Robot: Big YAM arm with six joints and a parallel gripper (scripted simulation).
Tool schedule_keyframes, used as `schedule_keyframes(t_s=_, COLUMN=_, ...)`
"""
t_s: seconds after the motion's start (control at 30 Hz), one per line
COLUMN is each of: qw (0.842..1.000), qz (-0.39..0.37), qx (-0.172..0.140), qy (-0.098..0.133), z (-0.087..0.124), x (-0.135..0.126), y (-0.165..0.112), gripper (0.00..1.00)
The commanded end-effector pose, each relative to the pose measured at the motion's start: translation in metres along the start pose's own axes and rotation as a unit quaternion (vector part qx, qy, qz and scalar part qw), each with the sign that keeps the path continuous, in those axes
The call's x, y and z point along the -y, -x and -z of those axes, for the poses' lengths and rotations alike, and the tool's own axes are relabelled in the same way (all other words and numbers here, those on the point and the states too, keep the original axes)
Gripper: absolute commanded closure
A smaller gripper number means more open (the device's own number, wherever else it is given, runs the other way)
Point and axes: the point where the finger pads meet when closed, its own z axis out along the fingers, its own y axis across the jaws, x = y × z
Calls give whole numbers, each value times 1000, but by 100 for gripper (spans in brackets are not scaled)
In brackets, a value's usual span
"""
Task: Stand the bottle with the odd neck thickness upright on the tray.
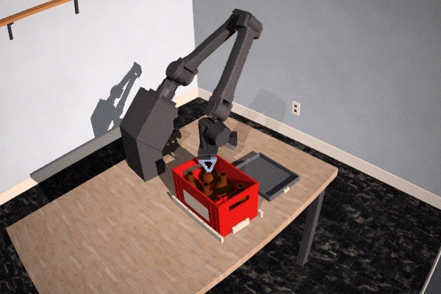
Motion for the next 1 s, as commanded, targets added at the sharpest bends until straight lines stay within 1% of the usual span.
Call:
schedule_keyframes(t_s=0.0, qw=1000, qz=-1, qx=-4, qy=7, z=-10, x=-3, y=-4, gripper=39)
schedule_keyframes(t_s=0.63, qw=1000, qz=-1, qx=-4, qy=7, z=-10, x=-3, y=-4, gripper=39)
schedule_keyframes(t_s=0.67, qw=1000, qz=-1, qx=-4, qy=7, z=-10, x=-3, y=-4, gripper=100)
schedule_keyframes(t_s=0.97, qw=1000, qz=0, qx=-5, qy=6, z=-9, x=-2, y=-4, gripper=100)
